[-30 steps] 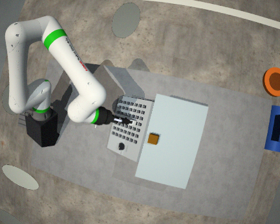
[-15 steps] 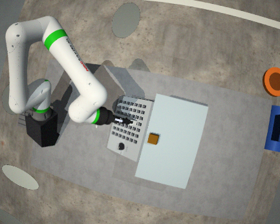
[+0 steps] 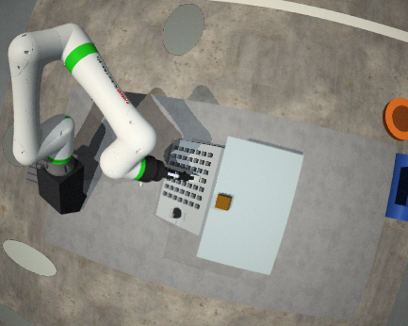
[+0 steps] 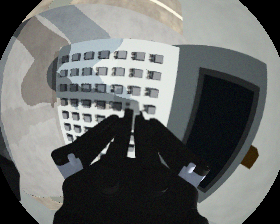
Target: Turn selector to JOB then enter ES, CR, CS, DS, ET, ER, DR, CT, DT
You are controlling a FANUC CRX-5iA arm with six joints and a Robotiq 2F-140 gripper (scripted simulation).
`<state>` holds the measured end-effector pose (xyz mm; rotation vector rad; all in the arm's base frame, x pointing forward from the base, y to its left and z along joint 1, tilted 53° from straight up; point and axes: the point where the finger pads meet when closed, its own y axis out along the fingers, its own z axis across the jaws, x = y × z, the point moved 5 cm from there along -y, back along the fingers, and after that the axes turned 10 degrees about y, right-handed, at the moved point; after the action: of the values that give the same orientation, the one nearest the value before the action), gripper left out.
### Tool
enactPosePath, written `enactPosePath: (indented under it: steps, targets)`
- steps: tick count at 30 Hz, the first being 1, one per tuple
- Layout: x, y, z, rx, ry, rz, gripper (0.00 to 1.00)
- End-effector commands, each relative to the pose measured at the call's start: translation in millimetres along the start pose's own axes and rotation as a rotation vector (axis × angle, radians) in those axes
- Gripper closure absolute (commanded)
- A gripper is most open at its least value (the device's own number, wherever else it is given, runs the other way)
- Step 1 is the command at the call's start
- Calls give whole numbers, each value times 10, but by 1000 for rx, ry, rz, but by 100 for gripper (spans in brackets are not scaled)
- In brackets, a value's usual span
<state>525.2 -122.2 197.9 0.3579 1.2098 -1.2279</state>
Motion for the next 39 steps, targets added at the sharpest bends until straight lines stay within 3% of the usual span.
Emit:
enactPosePath:
  steps: [1, 21, 39]
  targets:
    - [1, 1, 2, 0, 0, 0, 100]
    - [1, -19, 2, 0, 0, 0, 100]
    - [1, -275, 2, 0, 0, 0, 100]
